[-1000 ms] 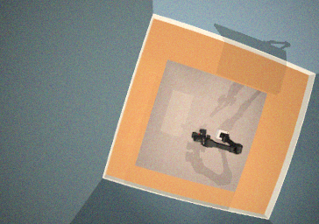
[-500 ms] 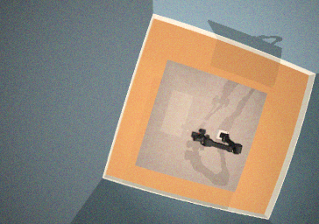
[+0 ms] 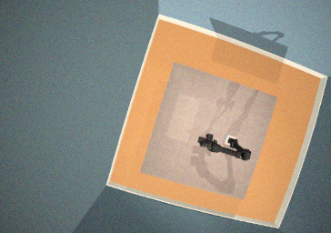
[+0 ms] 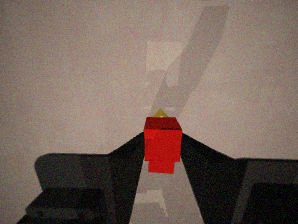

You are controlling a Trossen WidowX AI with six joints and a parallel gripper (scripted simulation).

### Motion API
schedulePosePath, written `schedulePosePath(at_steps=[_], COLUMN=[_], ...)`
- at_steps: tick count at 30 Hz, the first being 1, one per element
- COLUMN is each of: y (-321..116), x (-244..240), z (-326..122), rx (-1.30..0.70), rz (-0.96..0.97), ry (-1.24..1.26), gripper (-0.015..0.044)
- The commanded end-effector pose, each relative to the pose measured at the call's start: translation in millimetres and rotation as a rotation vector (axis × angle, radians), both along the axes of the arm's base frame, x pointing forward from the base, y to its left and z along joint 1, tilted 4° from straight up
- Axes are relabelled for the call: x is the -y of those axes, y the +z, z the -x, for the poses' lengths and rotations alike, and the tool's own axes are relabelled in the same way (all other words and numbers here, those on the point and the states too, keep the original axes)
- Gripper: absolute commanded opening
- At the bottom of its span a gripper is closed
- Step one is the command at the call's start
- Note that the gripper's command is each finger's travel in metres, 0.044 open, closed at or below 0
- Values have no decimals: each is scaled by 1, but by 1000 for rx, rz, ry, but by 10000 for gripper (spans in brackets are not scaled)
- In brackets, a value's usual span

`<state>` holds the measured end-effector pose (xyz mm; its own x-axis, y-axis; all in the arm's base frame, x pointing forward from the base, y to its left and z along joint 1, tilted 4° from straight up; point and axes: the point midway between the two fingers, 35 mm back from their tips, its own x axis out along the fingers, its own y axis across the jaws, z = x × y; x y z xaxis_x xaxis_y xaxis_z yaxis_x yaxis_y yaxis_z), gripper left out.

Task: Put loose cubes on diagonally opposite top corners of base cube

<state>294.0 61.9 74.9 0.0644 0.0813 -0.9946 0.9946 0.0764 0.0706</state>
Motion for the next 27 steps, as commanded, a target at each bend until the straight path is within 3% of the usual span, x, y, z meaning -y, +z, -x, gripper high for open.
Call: schedulePosePath(at_steps=[1,27], y=[-13,-28], x=[0,-1], z=[1,0], rx=[-13,-13], rz=[5,5], ry=[-4,-3], gripper=[105,105])
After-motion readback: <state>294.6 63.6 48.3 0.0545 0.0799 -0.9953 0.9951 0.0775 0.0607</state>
